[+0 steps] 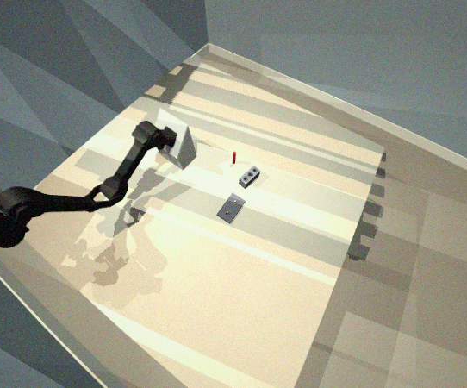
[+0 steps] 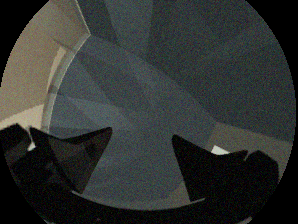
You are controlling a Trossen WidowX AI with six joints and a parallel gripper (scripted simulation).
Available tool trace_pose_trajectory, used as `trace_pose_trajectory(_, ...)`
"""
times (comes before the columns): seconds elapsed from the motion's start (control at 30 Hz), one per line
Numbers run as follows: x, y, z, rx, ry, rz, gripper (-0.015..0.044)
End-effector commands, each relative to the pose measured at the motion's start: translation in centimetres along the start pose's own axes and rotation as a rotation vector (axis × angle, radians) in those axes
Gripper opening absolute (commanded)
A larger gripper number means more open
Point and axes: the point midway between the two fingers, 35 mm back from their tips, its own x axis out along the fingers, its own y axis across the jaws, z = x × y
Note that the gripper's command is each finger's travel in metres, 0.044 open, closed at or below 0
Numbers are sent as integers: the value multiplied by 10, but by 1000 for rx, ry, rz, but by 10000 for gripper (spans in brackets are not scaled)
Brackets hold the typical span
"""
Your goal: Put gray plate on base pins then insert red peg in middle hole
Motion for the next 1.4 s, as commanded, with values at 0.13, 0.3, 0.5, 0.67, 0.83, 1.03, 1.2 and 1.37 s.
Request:
trace_pose_trajectory(0.13,5,-25,-14,71,11,-73,440)
trace_pose_trajectory(0.3,6,-82,-52,175,37,-226,440)
trace_pose_trajectory(0.5,-9,-154,-113,258,98,-442,440)
trace_pose_trajectory(0.67,-38,-208,-170,313,173,-638,440)
trace_pose_trajectory(0.83,-79,-251,-231,374,264,-830,440)
trace_pose_trajectory(1.03,-142,-285,-301,433,402,-1055,440)
trace_pose_trajectory(1.2,-205,-300,-357,461,550,-1231,440)
trace_pose_trajectory(1.37,-273,-301,-408,491,726,-1396,440)
